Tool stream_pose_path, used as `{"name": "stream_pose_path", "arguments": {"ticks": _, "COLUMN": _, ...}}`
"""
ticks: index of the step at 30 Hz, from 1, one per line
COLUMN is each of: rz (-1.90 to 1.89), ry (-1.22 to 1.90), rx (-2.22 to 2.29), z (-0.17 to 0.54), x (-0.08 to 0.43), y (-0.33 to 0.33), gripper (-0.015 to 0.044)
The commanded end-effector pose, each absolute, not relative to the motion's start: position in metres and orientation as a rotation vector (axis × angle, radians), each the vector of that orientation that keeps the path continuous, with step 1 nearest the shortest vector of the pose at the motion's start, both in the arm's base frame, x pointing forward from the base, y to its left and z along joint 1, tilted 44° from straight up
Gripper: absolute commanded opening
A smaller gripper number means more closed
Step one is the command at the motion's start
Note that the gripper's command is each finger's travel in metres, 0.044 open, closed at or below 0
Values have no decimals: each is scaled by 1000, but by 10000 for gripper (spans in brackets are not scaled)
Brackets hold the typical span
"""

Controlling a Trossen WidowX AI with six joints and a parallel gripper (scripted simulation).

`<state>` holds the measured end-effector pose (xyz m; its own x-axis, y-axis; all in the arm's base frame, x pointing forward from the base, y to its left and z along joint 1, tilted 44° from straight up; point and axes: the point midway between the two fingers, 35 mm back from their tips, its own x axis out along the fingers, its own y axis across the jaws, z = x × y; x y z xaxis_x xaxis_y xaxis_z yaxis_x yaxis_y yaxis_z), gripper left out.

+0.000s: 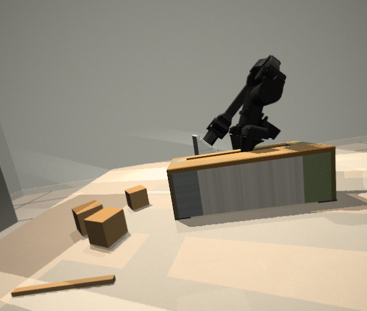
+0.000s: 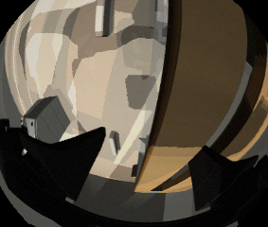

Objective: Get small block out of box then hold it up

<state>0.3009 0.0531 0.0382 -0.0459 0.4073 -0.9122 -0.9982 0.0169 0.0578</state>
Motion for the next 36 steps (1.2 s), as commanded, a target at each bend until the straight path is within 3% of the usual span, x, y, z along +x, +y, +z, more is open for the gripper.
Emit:
{"name": "stream_pose_path", "arguments": {"ticks": 1, "rz": 1403, "ry": 948, "rx": -838, "z": 32, "x": 297, "y": 59, "gripper": 400}}
{"name": "stream_pose_path", "arguments": {"ticks": 36, "rz": 1395, "ry": 948, "rx": -851, "z": -24, "x": 294, "y": 3, "gripper": 400}}
